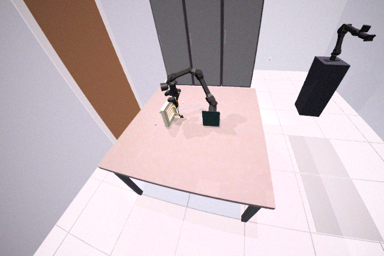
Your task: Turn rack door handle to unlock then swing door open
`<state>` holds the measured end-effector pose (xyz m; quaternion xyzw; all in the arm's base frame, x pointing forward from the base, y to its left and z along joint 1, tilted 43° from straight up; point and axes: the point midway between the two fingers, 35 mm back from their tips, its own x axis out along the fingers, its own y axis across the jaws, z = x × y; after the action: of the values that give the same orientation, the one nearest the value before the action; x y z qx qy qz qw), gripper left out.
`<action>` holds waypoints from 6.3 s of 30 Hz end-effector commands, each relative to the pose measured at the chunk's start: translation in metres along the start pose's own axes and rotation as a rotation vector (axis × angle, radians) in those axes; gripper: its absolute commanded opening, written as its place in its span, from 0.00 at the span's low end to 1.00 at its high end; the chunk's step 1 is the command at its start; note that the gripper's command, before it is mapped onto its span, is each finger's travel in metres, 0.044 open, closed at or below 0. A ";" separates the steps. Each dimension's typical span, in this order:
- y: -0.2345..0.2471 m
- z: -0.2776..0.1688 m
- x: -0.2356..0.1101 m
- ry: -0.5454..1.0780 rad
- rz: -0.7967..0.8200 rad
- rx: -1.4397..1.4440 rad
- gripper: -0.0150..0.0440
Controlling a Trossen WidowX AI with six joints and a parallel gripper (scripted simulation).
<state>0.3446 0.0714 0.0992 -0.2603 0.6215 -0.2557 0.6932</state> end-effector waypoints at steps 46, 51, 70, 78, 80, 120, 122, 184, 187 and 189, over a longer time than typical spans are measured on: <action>-0.003 -0.002 0.026 0.021 -0.005 0.409 0.29; -0.003 -0.002 0.026 0.021 -0.008 0.656 0.29; -0.003 -0.002 0.026 0.017 -0.018 1.592 0.29; -0.003 -0.002 0.026 0.014 -0.021 1.911 0.29; -0.003 -0.002 0.026 0.014 -0.021 1.911 0.29; -0.003 -0.002 0.026 0.019 -0.013 1.193 0.75; -0.003 -0.002 0.026 0.019 -0.012 1.094 0.75; -0.003 -0.003 0.026 0.017 0.019 -1.754 0.75; -0.003 -0.003 0.026 0.017 0.019 -1.754 0.74; -0.003 -0.003 0.026 0.017 0.019 -1.754 0.72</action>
<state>0.3410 0.0521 0.0838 -0.6890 0.6054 0.3160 0.2428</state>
